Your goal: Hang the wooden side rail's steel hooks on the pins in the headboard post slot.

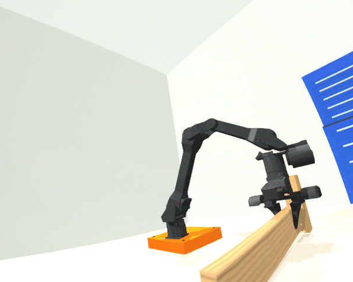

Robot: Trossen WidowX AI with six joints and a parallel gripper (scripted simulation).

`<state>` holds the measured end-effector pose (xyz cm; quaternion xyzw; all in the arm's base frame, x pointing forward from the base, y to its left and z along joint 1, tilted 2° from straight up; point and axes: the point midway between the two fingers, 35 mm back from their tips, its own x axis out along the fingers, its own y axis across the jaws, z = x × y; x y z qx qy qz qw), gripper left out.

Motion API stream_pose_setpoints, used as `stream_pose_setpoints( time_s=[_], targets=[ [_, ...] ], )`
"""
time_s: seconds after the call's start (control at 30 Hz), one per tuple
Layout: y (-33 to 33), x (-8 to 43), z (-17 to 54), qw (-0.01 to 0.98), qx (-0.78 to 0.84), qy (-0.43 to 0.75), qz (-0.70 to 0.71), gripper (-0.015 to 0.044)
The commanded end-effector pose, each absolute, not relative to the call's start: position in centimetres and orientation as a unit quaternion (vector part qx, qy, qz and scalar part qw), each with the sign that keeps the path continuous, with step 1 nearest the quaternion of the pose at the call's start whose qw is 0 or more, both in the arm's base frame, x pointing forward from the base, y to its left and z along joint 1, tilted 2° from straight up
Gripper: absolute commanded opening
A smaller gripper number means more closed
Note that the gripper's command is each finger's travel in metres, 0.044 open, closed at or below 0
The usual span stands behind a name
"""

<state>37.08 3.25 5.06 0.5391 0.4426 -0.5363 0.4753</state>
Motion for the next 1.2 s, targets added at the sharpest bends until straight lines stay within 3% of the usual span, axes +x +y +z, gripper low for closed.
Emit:
stream_pose_setpoints(
  time_s=[0.0, 1.17],
  targets=[
    [3.37, 37.28, 5.33, 0.476, 0.543, 0.441, -0.533, 0.0000],
    [3.76, 37.19, 5.23, 0.476, 0.543, 0.441, -0.533, 0.0000]
  ],
)
